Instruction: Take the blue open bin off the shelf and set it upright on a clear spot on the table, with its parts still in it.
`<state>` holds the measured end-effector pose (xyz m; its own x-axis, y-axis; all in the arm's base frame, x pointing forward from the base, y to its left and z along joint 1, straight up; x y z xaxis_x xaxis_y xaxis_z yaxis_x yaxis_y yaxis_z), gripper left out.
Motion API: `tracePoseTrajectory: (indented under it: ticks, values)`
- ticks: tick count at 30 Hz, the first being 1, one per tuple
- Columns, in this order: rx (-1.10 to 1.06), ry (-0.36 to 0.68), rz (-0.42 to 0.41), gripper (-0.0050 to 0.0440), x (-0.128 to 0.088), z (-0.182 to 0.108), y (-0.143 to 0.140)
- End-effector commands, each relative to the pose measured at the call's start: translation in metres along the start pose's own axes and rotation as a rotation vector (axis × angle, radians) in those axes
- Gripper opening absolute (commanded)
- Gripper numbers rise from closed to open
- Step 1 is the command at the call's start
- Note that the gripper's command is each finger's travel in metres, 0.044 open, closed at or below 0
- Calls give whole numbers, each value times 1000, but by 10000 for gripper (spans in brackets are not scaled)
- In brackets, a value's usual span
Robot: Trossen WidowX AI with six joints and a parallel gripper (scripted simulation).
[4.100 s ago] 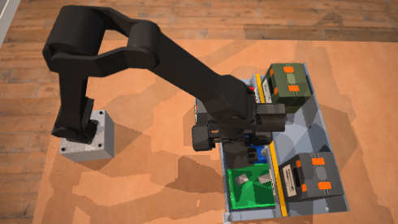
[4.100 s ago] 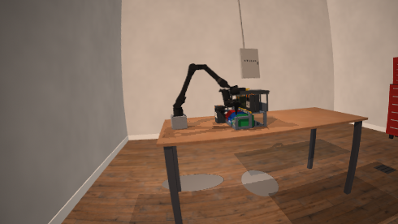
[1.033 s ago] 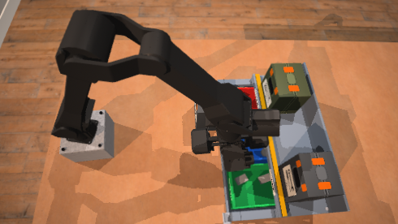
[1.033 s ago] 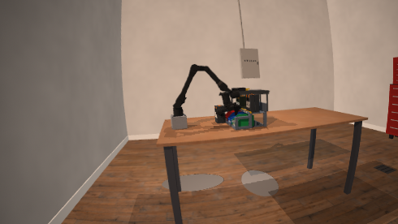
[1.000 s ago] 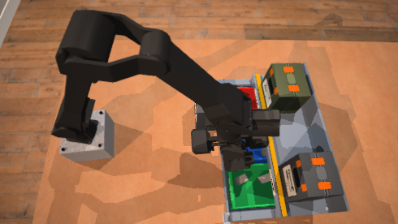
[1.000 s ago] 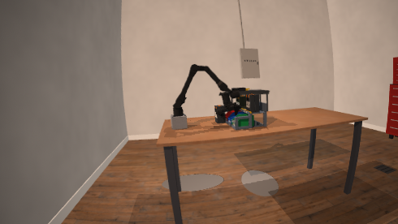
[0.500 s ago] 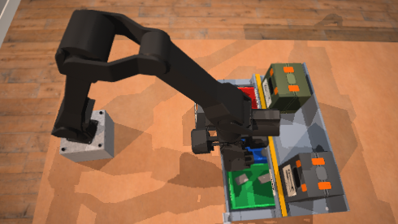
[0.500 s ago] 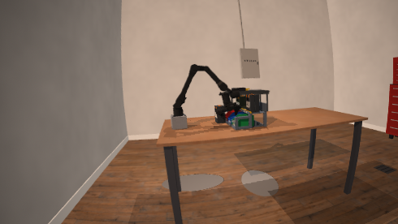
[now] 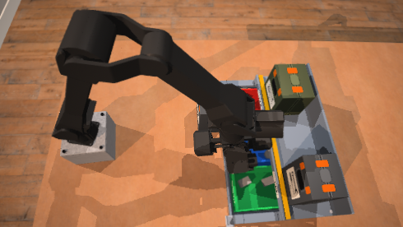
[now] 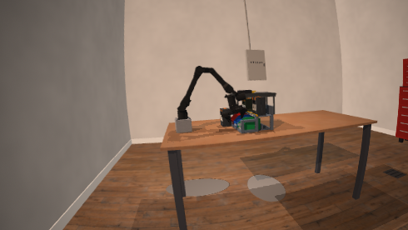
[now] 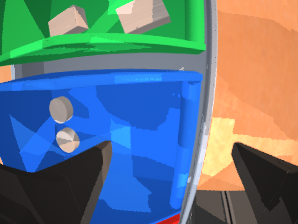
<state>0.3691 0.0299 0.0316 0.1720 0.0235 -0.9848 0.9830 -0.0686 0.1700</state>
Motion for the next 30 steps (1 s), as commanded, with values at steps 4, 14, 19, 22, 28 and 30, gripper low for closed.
tracePoseTrajectory:
  ticks: [4, 14, 19, 22, 28, 30]
  values:
    - [-1, 8, 24, 425, -8, -1, 5]
    - [0, 4, 25, 0, -7, -1, 5]
    - [0, 4, 25, 0, -7, -1, 5]
    - [0, 4, 25, 0, -7, -1, 5]
    - [0, 3, 23, 0, -7, -1, 4]
    - [0, 3, 23, 0, -7, -1, 4]
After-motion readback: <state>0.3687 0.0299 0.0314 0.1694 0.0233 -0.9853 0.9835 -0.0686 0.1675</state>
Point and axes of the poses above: the point midway between the two fingers, 35 mm back from their tips, its own x axis out along the fingers, its own y axis across the jaws, z = x × y, the point moved 6 cm from there along -x, back along the fingers, and after that the axes turned 15 degrees about x, right-handed, at the moved point
